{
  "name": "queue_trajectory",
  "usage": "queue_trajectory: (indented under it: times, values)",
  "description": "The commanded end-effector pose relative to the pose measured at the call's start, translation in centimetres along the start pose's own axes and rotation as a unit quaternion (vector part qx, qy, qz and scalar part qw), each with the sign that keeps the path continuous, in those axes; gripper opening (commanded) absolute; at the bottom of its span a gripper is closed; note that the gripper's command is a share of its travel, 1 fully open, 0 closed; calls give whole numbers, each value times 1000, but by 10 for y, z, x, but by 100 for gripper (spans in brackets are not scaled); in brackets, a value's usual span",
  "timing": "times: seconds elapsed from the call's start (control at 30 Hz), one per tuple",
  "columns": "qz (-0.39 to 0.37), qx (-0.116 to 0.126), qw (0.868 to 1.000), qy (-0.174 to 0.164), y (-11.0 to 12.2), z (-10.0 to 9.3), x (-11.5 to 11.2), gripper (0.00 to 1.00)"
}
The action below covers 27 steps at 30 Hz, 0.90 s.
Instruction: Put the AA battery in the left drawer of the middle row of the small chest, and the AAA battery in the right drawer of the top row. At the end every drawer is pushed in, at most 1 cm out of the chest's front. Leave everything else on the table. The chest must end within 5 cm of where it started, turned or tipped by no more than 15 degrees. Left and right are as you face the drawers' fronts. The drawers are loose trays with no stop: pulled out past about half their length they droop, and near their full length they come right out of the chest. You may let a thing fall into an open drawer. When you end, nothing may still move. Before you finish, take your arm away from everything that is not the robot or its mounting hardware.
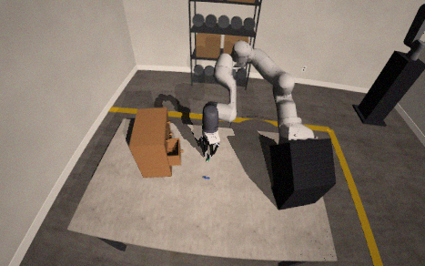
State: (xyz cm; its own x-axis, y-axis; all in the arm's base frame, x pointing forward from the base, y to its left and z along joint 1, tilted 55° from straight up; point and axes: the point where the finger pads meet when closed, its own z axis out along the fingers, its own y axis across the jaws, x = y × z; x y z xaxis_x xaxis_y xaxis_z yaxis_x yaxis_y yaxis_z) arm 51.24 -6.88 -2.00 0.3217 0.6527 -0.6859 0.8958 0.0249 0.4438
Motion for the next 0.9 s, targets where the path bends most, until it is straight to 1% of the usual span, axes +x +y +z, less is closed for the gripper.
queue_trajectory:
  times: [0.0, 0.1, 0.17, 0.33, 0.87]
  values:
    - [2, 1, 1000, 1, 0, 6, 0, 17]
    - [2, 1, 1000, 1, 0, 13, 0, 17]
    - [2, 1, 1000, 1, 0, 13, 0, 17]
    - [2, 1, 1000, 1, -1, 20, 0, 17]
    - [2, 1, 1000, 1, -1, 21, 0, 17]
